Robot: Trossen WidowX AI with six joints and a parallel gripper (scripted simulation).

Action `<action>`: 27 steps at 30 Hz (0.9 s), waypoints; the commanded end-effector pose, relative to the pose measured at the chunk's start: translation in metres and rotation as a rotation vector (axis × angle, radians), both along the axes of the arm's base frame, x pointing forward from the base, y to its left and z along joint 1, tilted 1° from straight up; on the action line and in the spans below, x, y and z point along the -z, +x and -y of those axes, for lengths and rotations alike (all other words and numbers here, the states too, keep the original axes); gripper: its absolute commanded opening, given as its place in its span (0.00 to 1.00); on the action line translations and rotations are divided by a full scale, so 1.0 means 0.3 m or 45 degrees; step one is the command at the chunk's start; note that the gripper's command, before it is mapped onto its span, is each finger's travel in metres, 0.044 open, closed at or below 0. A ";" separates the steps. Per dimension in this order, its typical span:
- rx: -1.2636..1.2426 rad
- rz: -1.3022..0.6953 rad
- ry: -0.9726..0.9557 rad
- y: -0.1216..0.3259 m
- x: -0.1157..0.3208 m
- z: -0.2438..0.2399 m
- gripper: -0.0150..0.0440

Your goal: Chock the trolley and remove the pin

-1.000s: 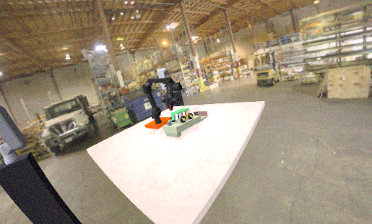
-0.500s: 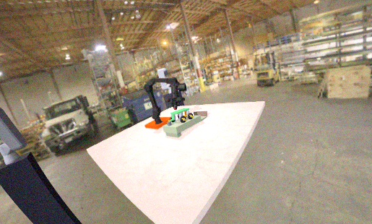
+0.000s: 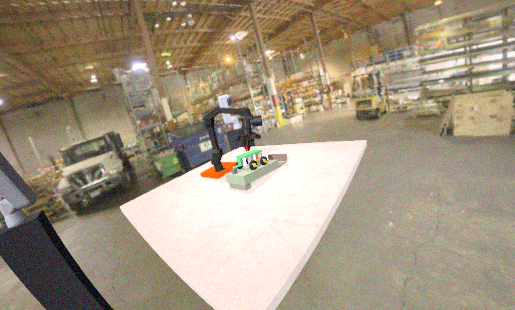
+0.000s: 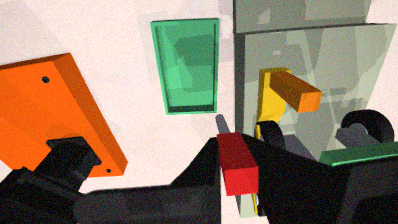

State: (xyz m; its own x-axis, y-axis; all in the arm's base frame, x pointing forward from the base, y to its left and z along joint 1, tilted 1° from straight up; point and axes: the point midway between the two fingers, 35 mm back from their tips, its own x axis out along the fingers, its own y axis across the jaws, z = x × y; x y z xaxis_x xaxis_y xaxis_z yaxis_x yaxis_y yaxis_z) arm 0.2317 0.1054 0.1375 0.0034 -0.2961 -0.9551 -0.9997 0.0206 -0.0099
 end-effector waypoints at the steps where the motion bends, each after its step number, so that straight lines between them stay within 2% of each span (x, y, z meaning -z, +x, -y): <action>1: -0.040 -0.009 0.014 0.002 -0.003 -0.009 0.25; 27: -1.021 -0.205 0.186 -0.002 -0.004 0.010 0.25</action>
